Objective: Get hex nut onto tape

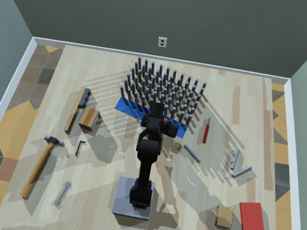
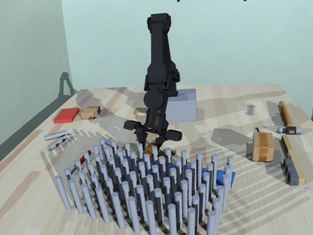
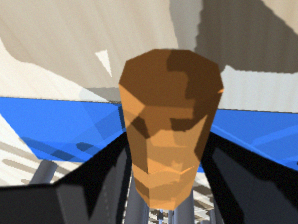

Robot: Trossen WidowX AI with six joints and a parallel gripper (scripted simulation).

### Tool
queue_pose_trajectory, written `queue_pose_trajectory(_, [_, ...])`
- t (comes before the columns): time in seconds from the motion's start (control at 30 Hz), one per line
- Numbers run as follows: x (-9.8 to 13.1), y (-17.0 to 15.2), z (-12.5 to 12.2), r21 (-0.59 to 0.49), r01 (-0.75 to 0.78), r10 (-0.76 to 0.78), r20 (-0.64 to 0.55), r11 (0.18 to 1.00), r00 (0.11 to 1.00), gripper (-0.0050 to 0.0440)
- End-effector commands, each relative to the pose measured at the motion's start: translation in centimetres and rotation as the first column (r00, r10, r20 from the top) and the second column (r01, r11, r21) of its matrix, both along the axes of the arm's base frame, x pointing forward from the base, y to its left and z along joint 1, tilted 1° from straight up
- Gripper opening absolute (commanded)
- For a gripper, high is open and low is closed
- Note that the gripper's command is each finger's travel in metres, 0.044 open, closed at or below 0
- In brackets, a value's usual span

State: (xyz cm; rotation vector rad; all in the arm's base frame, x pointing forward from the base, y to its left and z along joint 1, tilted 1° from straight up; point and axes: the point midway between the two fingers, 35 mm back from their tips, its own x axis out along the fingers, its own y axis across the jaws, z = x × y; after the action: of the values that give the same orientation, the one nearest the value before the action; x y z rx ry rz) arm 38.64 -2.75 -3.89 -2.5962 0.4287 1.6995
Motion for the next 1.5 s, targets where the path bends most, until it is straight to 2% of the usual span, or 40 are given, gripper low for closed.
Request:
queue_pose_trajectory(0.0, [0.2, -0.1, 0.2, -0.002, -0.004, 0.004, 0.015, 1.000, 1.000, -0.0050])
queue_pose_trajectory(0.2, [0.2, -0.1, -0.1, -0.002, -0.004, 0.004, 0.009, 1.000, 1.000, -0.0050])
queue_pose_trajectory(0.37, [0.2, 0.0, 0.8, -0.001, -0.002, 0.002, 0.036, 1.000, 0.999, -0.0050])
queue_pose_trajectory(1.47, [-3.9, 1.0, 0.4, 0.001, 0.001, -0.001, 0.029, 1.000, 1.000, -0.0050])
